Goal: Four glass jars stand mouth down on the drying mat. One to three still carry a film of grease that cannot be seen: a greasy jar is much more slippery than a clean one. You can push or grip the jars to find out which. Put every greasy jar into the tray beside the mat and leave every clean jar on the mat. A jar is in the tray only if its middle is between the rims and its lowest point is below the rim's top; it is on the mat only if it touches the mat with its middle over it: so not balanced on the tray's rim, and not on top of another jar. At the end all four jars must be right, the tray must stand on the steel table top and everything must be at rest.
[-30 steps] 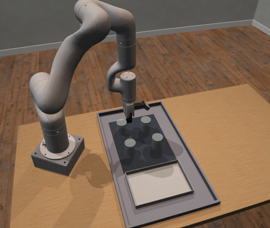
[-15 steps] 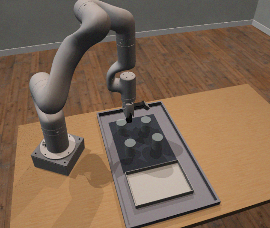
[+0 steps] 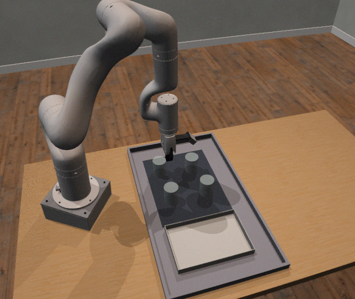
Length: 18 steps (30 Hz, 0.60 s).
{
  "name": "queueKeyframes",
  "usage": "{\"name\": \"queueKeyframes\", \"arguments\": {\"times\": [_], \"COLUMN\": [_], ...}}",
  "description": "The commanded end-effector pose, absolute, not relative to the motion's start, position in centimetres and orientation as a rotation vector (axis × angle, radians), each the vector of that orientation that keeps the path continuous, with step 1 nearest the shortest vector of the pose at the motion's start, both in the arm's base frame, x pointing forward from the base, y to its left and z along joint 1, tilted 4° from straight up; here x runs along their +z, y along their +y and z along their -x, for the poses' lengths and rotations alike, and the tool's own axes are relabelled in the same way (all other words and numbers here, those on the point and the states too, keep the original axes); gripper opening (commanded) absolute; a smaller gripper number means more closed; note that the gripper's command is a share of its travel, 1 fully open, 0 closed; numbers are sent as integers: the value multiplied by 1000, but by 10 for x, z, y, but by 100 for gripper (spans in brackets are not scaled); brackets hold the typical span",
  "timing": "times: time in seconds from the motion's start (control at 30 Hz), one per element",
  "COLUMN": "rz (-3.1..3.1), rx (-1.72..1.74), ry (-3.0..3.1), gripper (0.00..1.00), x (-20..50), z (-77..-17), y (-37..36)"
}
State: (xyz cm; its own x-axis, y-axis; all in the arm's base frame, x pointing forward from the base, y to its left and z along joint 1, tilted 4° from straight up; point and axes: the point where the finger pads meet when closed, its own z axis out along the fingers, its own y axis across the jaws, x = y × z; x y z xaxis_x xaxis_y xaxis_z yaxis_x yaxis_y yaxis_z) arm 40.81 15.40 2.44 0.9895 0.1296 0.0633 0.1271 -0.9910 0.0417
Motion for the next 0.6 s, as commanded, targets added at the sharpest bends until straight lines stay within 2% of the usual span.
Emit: {"name": "queueKeyframes", "arguments": {"times": [0.0,0.57], "rz": [-3096,-3096], "rx": [104,104], "ry": [200,200], "gripper": [0,0], "x": [23,19], "z": [-416,-433], "y": [155,157]}}
